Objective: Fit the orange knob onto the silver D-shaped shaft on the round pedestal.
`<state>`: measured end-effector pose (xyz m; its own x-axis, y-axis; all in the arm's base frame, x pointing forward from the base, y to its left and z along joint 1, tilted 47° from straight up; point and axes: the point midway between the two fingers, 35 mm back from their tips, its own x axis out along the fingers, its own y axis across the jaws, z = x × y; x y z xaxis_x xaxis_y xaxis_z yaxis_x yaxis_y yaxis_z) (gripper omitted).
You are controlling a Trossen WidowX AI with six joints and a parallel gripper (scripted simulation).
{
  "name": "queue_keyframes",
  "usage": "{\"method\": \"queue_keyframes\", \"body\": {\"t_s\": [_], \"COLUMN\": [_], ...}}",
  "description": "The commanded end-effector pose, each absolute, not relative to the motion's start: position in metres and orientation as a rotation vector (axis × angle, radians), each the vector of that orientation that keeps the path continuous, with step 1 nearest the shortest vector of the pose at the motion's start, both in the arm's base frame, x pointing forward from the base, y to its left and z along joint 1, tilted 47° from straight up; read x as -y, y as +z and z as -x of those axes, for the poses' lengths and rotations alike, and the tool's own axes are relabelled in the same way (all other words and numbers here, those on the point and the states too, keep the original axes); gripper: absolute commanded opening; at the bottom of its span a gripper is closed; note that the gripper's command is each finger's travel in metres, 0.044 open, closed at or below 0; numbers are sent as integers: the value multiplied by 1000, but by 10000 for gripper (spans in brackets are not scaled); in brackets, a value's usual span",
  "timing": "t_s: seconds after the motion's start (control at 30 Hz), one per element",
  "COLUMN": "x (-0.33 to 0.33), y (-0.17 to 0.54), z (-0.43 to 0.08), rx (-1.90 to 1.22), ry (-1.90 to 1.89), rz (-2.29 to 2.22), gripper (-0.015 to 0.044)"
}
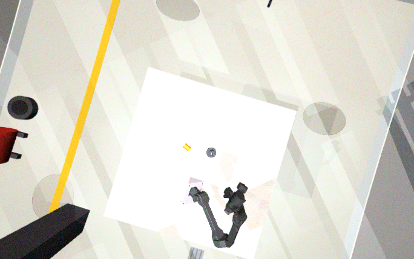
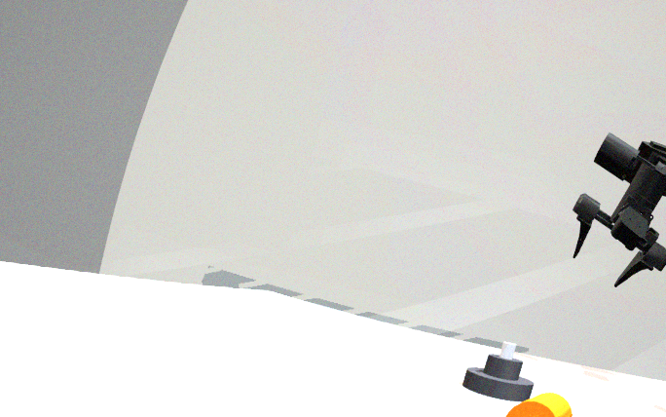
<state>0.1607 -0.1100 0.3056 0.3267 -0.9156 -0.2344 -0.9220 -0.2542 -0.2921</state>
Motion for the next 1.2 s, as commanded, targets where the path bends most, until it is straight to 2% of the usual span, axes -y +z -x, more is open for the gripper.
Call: {"method": "queue_keyframes", "body": {"t_s": [0.0, 0.2, 0.43, 0.53, 0.83, 1.17], "x": [75, 25, 22, -4, -67, -120], "y": [305, 305, 304, 284, 220, 103], "z": [-180, -194, -196, -217, -276, -317], "rx": [-1401, -1080, -1067, -1038, -1120, -1332], "ry": [79, 150, 160, 272, 409, 481], "rz": [2385, 2558, 2563, 2553, 2309, 1990], "gripper": [440, 440, 440, 440, 440, 440]}}
